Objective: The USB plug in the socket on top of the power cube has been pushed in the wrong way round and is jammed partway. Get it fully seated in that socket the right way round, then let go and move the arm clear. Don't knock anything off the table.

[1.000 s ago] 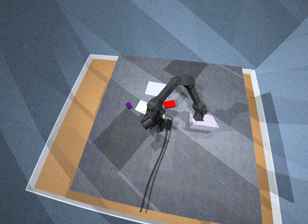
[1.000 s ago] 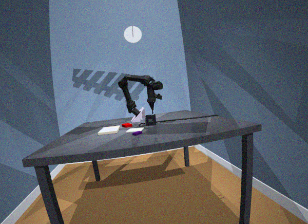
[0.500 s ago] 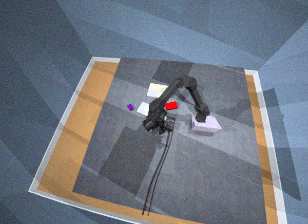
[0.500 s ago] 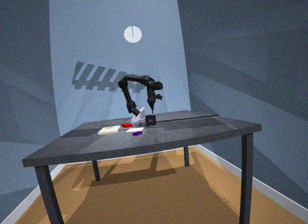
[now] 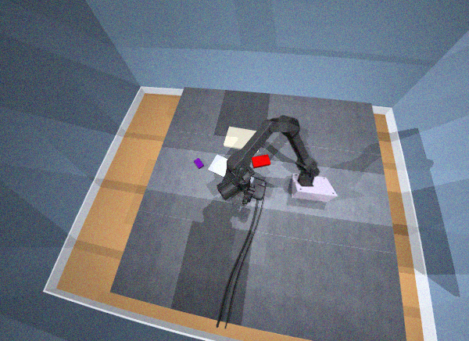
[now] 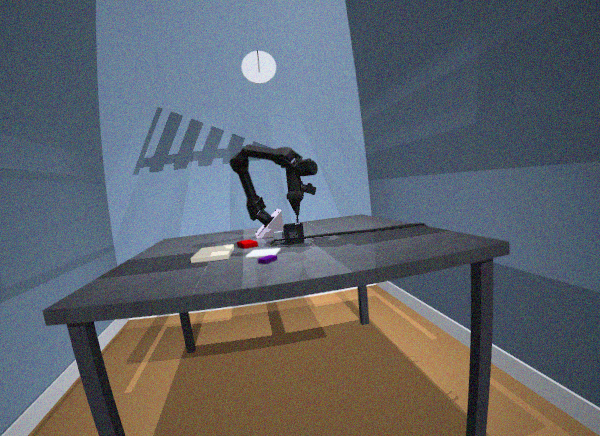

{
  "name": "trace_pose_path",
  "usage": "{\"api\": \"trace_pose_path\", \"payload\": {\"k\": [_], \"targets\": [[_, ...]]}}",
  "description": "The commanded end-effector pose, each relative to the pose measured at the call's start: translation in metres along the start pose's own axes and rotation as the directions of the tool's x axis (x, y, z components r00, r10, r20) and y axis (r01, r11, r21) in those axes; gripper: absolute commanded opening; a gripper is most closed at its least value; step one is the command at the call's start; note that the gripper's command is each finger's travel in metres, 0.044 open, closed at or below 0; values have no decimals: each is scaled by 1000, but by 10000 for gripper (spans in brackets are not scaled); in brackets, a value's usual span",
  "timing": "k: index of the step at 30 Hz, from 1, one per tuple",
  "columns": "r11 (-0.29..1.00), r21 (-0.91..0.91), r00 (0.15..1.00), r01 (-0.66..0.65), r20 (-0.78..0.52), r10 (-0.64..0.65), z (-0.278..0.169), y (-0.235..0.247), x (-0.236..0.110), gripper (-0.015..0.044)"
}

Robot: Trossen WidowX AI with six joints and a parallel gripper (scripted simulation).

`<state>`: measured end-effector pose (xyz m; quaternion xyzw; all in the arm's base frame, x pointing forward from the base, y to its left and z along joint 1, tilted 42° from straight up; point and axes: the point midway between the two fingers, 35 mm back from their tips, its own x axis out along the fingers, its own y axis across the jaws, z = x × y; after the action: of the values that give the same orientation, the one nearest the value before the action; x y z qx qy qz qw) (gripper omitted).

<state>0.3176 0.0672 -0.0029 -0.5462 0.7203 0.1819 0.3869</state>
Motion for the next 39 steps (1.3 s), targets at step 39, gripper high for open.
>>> {"api": "trace_pose_path", "payload": {"k": [39], "targets": [[1000, -5, 1000, 2, -2, -2, 0, -1, 6, 0]]}}
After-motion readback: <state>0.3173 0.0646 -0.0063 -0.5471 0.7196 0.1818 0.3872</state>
